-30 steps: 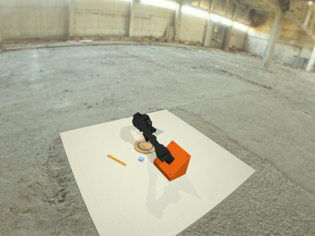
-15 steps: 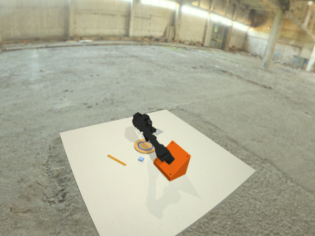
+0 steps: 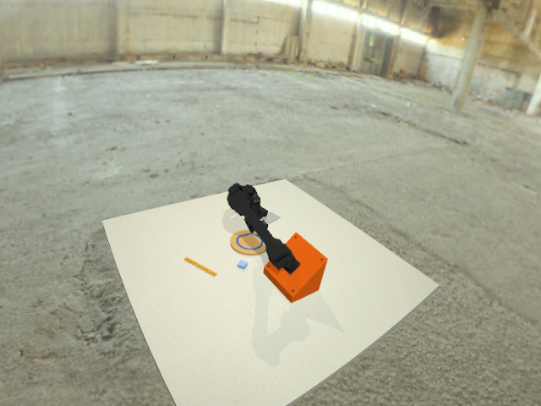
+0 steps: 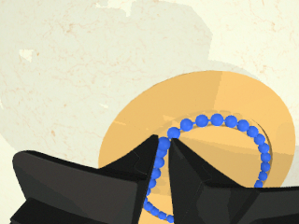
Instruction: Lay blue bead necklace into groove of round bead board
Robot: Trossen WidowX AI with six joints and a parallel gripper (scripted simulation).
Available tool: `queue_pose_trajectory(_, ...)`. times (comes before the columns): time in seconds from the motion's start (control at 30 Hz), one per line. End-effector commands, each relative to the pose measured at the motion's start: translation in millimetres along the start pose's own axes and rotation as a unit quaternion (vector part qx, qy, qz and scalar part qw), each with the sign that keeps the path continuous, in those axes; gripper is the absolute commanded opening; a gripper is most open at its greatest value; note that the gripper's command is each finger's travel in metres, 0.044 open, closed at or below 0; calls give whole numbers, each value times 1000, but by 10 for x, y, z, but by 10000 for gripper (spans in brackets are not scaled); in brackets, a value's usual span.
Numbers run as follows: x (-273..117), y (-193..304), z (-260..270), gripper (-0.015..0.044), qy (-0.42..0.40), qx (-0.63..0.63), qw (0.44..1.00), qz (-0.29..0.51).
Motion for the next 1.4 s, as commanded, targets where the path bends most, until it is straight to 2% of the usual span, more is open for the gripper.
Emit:
queue_pose_trajectory(0.0, 59, -8, 5, 0, 2, 1, 1000, 2)
queue_pose_trajectory(0.27, 101, -7, 5, 0, 2, 1, 1000, 2)
queue_pose_trajectory(0.83, 55, -7, 5, 440, 2, 1, 1000, 1)
queue_pose_trajectory(1.37, 18, -9, 5, 440, 2, 1, 1000, 2)
Point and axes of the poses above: the point midway between the two fingers, 35 mm back from their tips, its own x axis out along the fingers, its own z axis across the jaws, y = z × x, the point moved 7 cm from there along -x, back along the fingers, and after that the axes turned 13 degrees about -x, right-handed, at the moved point
